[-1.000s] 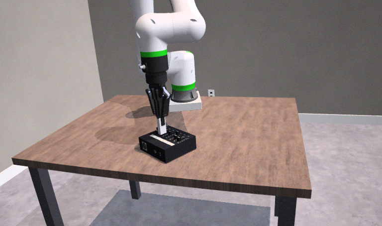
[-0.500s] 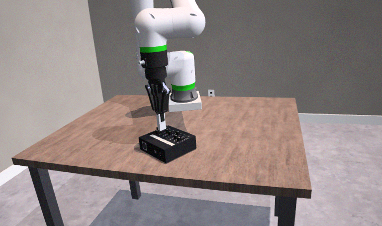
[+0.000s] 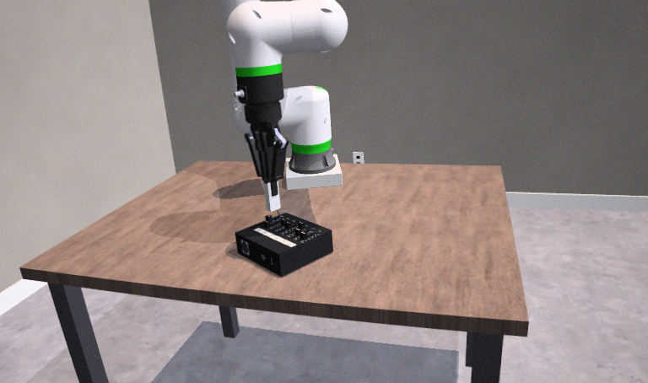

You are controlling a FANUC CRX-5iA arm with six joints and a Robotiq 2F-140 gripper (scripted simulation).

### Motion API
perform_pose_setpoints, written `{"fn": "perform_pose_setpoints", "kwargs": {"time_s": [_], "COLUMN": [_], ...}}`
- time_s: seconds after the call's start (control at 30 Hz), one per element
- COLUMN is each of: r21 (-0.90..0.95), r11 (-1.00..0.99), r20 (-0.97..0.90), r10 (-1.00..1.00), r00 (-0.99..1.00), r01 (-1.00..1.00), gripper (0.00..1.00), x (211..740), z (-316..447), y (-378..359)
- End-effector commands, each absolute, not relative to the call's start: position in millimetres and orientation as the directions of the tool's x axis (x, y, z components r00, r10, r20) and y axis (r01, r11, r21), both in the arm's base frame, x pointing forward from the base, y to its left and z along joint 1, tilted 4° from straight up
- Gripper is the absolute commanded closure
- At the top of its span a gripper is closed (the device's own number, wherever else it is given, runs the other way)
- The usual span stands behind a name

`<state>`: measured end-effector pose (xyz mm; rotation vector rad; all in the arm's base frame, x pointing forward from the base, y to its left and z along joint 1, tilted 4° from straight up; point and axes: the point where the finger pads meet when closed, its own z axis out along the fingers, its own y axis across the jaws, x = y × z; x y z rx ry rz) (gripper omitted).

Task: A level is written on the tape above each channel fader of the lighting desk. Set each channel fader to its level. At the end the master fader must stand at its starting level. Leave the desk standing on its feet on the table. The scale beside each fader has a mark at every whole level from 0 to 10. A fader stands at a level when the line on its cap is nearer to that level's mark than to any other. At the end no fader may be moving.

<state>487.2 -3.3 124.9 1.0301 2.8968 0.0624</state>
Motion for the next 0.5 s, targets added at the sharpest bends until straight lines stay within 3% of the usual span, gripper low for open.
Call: {"fn": "perform_pose_setpoints", "kwargs": {"time_s": [0.0, 0.27, 0.3, 0.47], "r21": [0.061, 0.061, 0.061, 0.061], "r11": [0.775, 0.775, 0.775, 0.775], "r20": [-0.049, -0.049, -0.049, -0.049], "r10": [0.632, 0.632, 0.632, 0.632], "r00": [-0.774, -0.774, -0.774, -0.774], "r01": [0.629, 0.629, 0.629, 0.629], "gripper": [1.00, 1.00, 0.00, 0.00], "x": [487.4, 487.4, 487.4, 487.1], "z": [125.3, 125.3, 125.3, 129.0], "y": [-3.3, -3.3, -3.3, -3.4]}}
